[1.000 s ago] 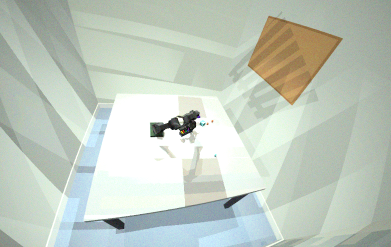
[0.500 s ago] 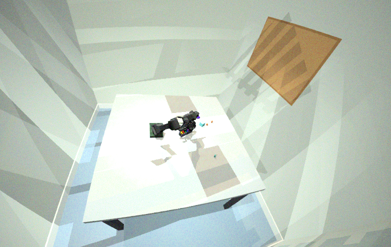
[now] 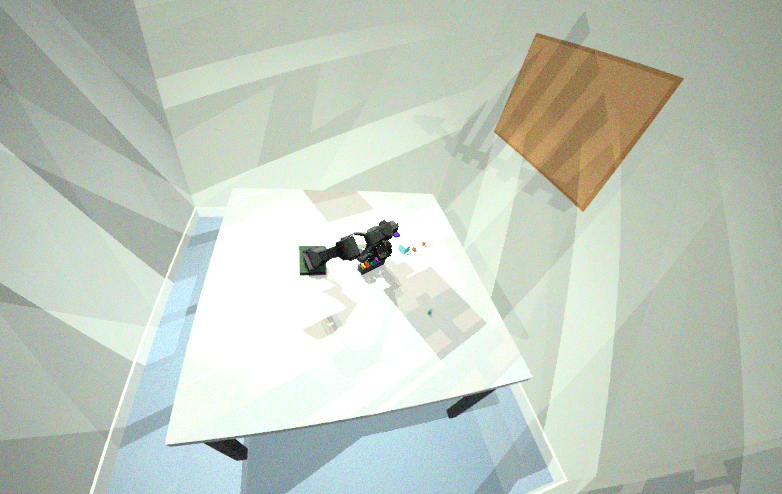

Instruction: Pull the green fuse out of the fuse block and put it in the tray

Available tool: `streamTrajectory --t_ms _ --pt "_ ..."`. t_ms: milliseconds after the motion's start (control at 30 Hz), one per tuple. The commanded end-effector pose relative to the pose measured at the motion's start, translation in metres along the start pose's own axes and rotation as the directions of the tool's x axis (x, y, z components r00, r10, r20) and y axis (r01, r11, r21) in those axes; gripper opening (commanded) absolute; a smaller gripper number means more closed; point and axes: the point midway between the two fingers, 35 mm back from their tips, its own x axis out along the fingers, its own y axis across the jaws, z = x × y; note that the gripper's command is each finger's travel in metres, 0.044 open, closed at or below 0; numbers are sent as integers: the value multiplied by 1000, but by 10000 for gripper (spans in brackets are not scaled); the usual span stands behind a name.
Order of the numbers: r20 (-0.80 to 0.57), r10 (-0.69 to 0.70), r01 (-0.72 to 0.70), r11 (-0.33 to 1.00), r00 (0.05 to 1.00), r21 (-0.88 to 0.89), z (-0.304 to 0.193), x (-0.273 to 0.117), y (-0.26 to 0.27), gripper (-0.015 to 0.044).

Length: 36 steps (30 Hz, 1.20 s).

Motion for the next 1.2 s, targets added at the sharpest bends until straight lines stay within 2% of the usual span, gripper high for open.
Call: streamTrajectory --t_ms 0,1167 --pt "-1 3 -3 1000 1000 2 -1 -3 1 0" --pt "0 4 -4 1000 1000 0 0 -20 1 0"
